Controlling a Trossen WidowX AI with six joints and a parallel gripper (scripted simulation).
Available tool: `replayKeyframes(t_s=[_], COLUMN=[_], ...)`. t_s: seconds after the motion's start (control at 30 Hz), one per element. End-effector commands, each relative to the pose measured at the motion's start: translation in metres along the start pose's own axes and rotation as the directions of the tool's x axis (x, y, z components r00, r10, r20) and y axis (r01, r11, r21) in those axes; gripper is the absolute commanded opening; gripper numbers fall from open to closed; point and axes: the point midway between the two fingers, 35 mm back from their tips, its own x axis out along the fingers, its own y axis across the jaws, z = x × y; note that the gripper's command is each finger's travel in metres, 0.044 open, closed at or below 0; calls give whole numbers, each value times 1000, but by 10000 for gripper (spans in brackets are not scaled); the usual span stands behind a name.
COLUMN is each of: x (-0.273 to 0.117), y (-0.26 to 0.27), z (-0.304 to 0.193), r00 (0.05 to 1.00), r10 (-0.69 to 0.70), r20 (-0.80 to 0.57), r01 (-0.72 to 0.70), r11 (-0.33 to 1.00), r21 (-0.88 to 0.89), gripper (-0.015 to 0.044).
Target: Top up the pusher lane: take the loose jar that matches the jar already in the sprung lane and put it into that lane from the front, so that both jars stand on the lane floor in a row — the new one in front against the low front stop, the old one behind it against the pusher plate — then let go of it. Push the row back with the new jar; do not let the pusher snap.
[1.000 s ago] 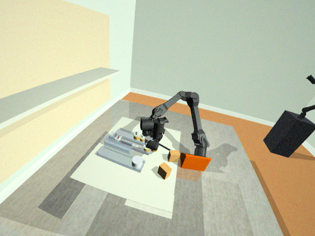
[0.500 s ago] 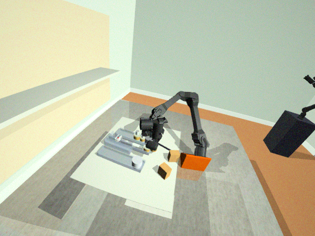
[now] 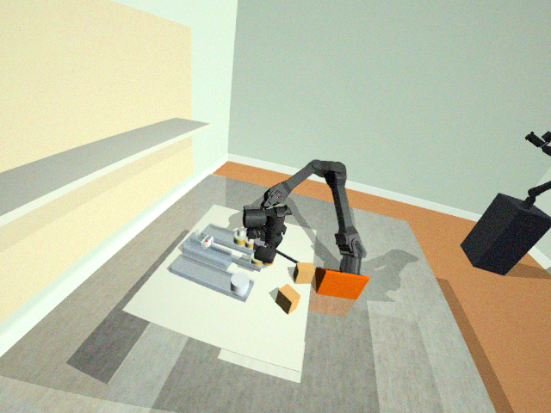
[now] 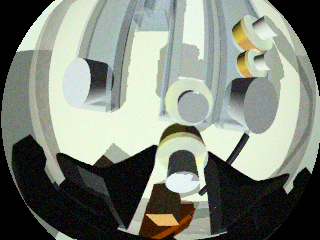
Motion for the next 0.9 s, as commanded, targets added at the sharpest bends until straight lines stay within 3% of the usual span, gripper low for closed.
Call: replayKeyframes(t_s=[0.0, 0.87], x=[0, 0], y=[0, 0], z=[5, 16], r00=[1000, 1000], r10=[-2, -2], r20=[8, 8], r01=[2, 2], r11=[1000, 1000], r21=[2, 3], gripper=[0, 0])
